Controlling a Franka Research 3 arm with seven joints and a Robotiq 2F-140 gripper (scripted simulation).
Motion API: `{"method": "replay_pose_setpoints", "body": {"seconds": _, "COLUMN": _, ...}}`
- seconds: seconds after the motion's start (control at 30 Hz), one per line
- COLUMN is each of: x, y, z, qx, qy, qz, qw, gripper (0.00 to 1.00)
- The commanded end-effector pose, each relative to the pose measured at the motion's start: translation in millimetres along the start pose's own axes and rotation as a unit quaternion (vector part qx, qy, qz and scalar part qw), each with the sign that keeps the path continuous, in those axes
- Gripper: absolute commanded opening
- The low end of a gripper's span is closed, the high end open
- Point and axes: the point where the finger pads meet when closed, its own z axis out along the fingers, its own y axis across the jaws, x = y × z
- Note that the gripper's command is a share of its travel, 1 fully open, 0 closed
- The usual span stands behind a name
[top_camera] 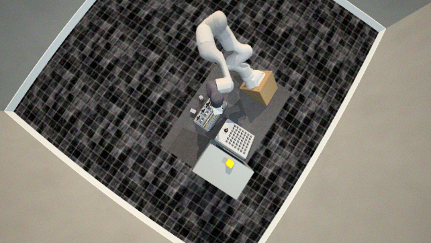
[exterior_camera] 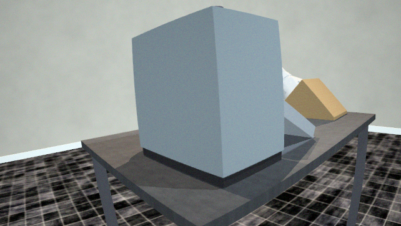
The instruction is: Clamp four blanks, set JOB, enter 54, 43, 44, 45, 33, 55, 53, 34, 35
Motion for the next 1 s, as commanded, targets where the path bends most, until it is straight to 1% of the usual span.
{"method": "replay_pose_setpoints", "body": {"seconds": 0.0, "x": 0.7, "y": -2.0, "z": -2.2, "qx": 0.001, "qy": 0.002, "qz": -0.004, "qw": 1.000, "gripper": 0.00}}
{"method": "replay_pose_setpoints", "body": {"seconds": 0.97, "x": 0.1, "y": -1.9, "z": -1.9, "qx": 0.001, "qy": 0.002, "qz": -0.009, "qw": 1.000, "gripper": 0.00}}
